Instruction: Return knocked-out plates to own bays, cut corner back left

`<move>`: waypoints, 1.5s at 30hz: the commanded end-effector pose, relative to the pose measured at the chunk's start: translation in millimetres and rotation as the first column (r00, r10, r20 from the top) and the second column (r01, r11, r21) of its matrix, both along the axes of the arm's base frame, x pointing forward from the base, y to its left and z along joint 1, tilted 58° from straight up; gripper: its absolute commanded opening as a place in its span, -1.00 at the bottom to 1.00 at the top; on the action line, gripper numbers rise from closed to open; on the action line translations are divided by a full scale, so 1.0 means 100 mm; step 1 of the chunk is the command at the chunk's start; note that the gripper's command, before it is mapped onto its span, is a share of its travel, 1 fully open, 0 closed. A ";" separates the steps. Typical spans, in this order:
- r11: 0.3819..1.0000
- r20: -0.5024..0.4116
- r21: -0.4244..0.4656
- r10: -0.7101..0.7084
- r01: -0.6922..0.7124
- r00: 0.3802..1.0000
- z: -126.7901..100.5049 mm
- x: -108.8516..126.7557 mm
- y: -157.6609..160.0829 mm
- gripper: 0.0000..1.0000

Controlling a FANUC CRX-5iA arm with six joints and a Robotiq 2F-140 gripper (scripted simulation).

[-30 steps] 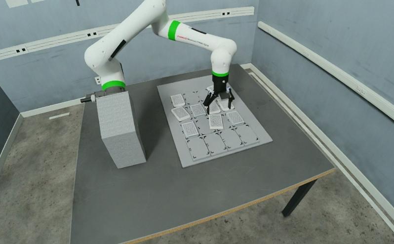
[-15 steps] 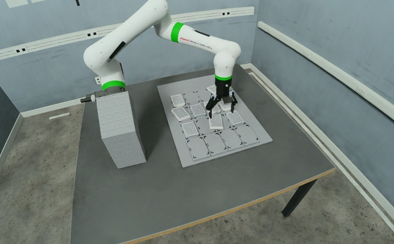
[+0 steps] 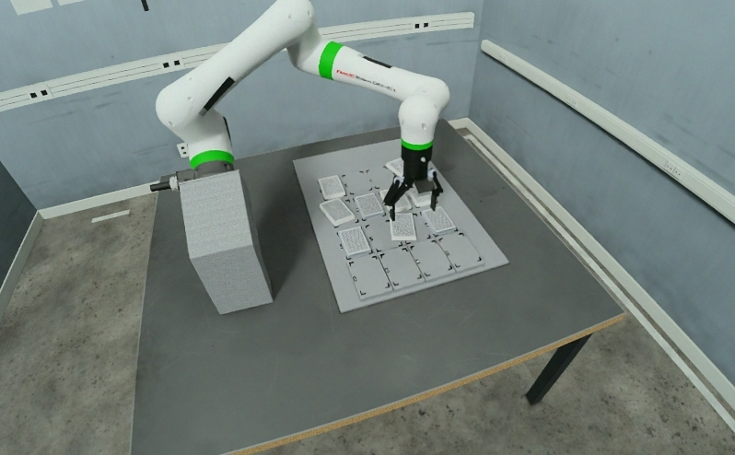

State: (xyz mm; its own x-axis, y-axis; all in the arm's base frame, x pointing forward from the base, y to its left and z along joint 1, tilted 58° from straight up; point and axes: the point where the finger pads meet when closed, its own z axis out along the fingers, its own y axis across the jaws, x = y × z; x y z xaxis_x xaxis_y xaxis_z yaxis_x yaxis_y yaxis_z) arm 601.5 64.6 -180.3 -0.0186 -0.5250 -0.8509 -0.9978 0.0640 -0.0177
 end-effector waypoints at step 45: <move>1.000 0.001 -0.001 -0.001 0.001 1.000 0.01 0.60 -0.05 1.00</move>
